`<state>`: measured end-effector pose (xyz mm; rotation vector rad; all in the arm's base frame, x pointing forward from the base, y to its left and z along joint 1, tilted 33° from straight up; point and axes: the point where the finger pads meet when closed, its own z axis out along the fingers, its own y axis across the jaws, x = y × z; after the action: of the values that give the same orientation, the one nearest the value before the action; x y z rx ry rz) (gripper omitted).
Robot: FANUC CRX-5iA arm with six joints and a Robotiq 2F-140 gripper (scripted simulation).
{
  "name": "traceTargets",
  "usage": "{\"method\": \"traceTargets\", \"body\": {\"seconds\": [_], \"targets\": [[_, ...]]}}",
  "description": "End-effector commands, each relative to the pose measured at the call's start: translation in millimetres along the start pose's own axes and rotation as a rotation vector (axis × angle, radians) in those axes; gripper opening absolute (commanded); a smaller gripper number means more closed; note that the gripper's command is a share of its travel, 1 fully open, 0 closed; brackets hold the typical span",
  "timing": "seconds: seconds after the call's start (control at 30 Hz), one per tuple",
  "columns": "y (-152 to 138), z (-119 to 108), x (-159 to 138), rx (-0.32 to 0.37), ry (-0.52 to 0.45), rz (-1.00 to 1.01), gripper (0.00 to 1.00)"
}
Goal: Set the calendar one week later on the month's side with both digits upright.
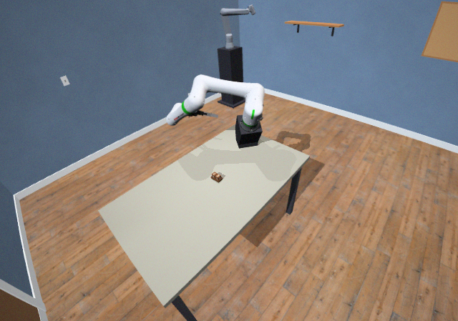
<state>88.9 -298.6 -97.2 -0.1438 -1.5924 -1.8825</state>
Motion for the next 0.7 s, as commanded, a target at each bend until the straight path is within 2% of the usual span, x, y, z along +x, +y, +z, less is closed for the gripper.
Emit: {"method": "traceTargets", "body": {"seconds": [0.0, 0.67], "targets": [[0.0, -0.1, 0.1, 0.0, 0.0, 0.0, 1.0], [2.0, 0.1, -2.1, 0.012, -0.004, 0.012, 1.0]]}}
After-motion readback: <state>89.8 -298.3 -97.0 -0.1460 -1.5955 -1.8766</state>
